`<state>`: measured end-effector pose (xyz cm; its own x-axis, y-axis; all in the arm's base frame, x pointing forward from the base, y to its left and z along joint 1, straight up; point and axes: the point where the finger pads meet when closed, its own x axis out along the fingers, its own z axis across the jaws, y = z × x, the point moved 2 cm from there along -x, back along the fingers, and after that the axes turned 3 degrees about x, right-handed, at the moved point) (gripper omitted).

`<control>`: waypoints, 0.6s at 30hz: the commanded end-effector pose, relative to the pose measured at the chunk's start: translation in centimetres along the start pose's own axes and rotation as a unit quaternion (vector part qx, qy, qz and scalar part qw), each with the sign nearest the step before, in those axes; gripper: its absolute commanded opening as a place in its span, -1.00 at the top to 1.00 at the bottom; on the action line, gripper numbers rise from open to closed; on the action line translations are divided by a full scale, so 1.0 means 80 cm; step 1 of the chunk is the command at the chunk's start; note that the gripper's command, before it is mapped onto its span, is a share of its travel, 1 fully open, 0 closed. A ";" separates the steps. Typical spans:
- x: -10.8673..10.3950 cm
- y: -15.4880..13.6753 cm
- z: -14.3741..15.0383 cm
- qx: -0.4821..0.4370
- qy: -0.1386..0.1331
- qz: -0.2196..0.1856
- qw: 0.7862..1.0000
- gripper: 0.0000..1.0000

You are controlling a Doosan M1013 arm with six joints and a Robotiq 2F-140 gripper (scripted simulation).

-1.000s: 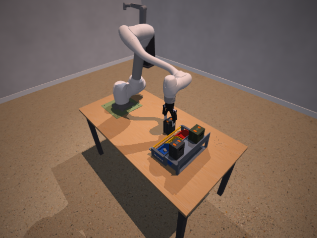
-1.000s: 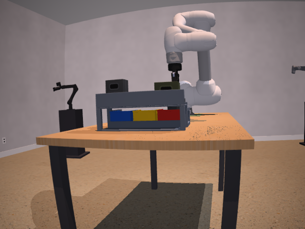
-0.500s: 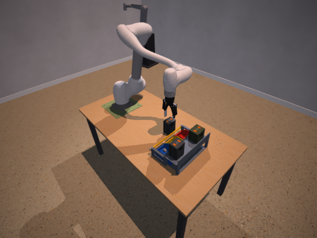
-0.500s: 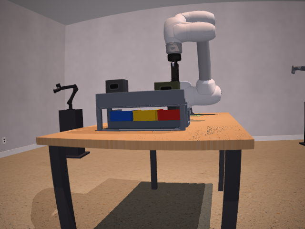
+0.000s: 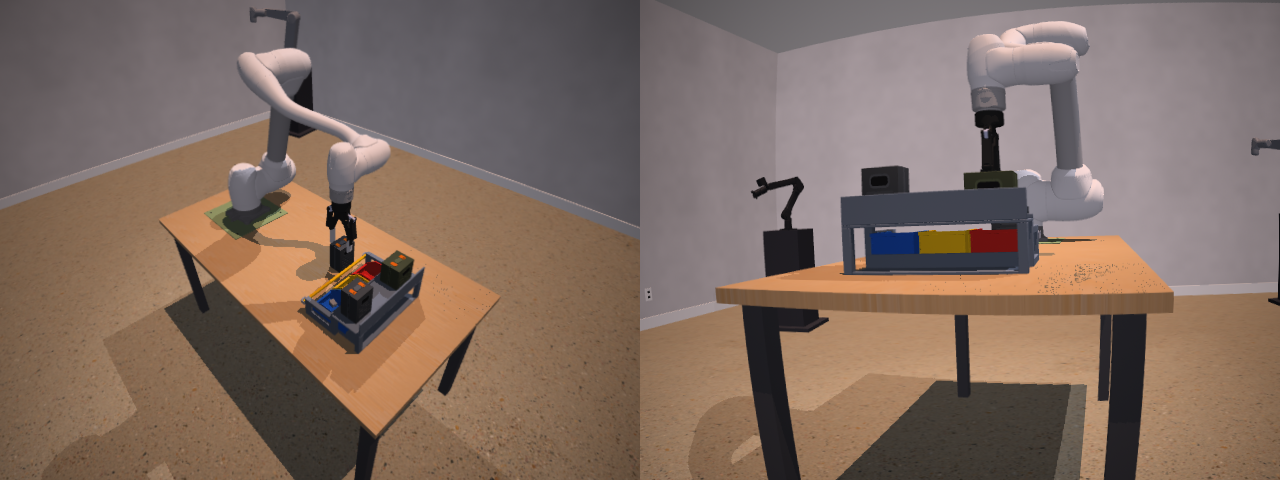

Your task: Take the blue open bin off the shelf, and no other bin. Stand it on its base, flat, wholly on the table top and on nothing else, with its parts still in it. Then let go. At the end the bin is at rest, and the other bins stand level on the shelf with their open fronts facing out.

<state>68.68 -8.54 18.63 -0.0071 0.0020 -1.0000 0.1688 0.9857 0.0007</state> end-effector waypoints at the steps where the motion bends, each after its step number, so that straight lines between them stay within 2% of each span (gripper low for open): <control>1: 0.001 -0.002 0.001 0.001 0.000 0.000 1.000 -0.15; 7: 0.001 -0.002 0.001 0.001 0.000 0.000 1.000 -0.15; 12: 0.001 -0.057 0.043 0.001 0.000 0.000 1.000 -0.15; 18: 0.001 -0.057 0.043 0.001 0.000 0.000 1.000 -0.15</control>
<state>71.27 -13.44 18.57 -0.0070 0.0018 -1.0000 0.1695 0.9855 0.0006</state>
